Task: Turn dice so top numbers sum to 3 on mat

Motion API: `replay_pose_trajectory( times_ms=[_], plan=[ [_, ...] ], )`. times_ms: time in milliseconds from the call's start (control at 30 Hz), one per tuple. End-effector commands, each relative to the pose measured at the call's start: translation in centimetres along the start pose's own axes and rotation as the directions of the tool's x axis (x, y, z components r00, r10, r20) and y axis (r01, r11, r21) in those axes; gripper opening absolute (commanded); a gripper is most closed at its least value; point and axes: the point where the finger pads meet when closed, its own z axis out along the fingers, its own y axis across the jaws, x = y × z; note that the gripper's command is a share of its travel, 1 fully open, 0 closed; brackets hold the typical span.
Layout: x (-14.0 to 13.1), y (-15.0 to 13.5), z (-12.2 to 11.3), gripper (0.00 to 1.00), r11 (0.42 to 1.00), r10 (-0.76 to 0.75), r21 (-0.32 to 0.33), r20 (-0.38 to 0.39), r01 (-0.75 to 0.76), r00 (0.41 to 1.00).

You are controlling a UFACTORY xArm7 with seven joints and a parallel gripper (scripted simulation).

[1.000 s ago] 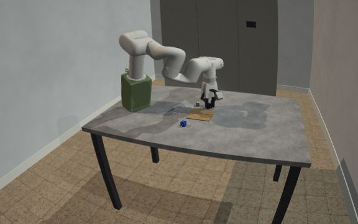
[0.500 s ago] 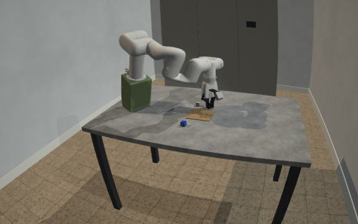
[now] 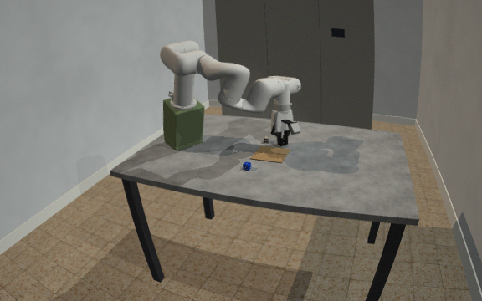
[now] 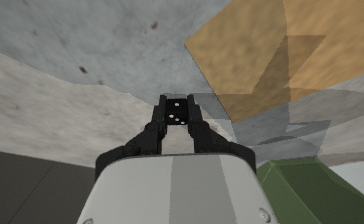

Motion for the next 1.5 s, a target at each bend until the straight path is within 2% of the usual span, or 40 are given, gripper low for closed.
replay_pose_trajectory(
  times_ms=[0,233,400,467,700,833,1300,1367,1467],
  plan=[
    [0.1,-0.1,-0.1,0.21,1.000,0.000,0.003,-0.001,0.000,1.000],
    [0.0,-0.1,-0.4,0.21,1.000,0.000,0.003,-0.001,0.000,1.000],
    [0.0,-0.1,-2.7,0.21,1.000,0.000,0.003,-0.001,0.000,1.000],
    [0.0,-0.1,-2.7,0.21,1.000,0.000,0.003,-0.001,0.000,1.000],
    [0.0,-0.1,-8.0,0.21,1.000,0.000,0.003,-0.001,0.000,1.000],
    [0.0,-0.1,-9.8,0.21,1.000,0.000,0.003,-0.001,0.000,1.000],
    [0.0,-0.1,-10.1,0.21,1.000,-0.008,0.003,-0.001,0.008,1.000],
    [-0.2,-0.2,-10.1,0.21,0.999,-0.054,0.003,-0.001,0.054,0.999],
    [-0.8,-0.6,-9.9,0.21,0.980,-0.200,0.002,-0.001,0.200,0.980]
  ],
)
